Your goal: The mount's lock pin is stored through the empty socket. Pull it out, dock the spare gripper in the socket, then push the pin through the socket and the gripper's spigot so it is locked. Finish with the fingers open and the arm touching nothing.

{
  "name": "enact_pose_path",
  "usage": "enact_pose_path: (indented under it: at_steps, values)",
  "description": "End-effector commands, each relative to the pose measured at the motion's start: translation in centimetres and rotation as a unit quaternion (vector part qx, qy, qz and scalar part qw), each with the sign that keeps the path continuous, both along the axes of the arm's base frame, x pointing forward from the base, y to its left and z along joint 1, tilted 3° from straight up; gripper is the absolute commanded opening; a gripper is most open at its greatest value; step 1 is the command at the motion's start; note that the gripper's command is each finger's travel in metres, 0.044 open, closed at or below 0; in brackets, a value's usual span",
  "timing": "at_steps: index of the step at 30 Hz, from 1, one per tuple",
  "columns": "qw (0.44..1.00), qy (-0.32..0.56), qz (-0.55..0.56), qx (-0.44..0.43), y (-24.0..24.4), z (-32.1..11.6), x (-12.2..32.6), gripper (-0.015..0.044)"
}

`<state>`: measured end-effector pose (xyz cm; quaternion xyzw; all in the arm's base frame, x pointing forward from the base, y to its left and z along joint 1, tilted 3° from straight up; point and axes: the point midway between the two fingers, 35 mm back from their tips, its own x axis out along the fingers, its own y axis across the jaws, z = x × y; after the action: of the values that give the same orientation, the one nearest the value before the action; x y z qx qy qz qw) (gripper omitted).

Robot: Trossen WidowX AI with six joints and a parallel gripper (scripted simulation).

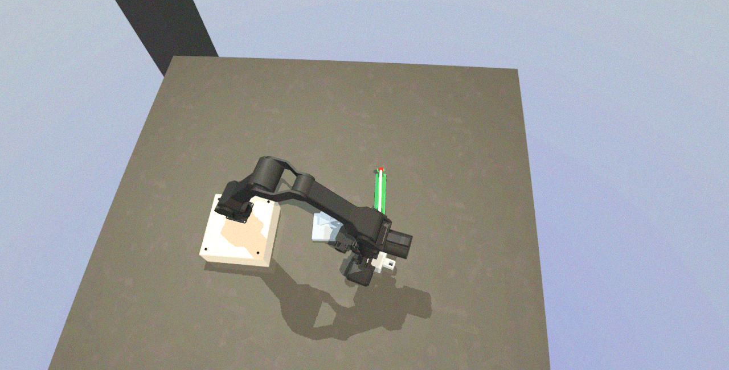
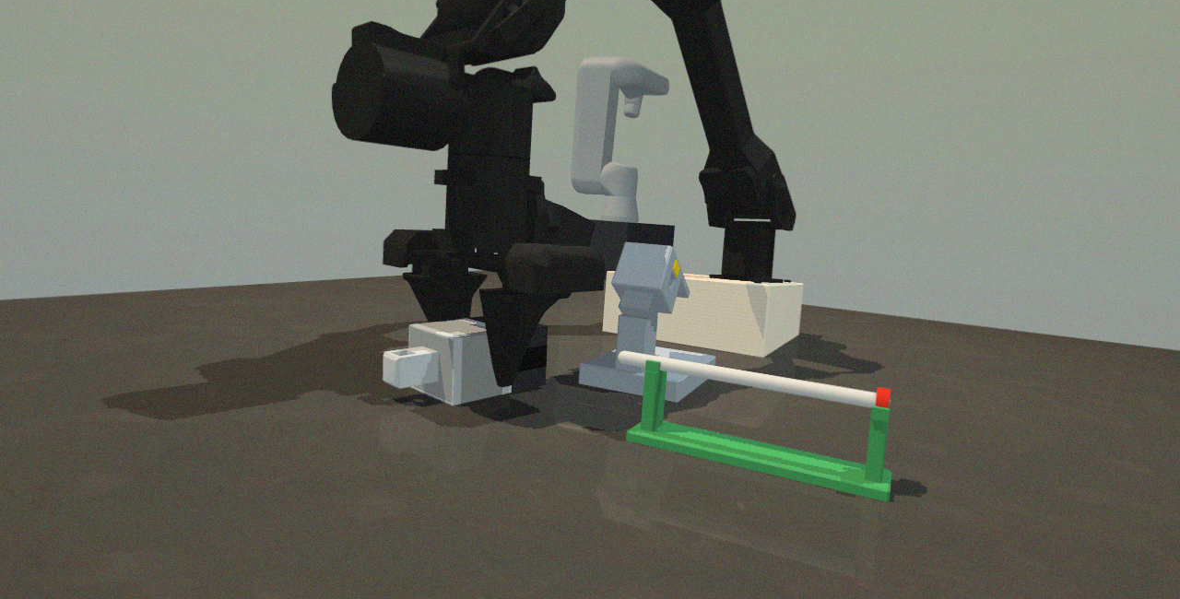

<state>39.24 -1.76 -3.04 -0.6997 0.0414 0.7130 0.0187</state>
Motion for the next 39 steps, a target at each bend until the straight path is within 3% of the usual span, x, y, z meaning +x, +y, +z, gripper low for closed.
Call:
enact_pose_path:
  at_steps: [1,12,39]
  values:
    - [1.000,-0.002,0.000,0.000,0.0,0.1,0.1,0.0157]
    - [1.000,-0.002,0.000,0.000,0.0,0.1,0.1,0.0440]
    - [1.000,0.017,0.002,0.001,0.2,5.0,-0.8,0.0440]
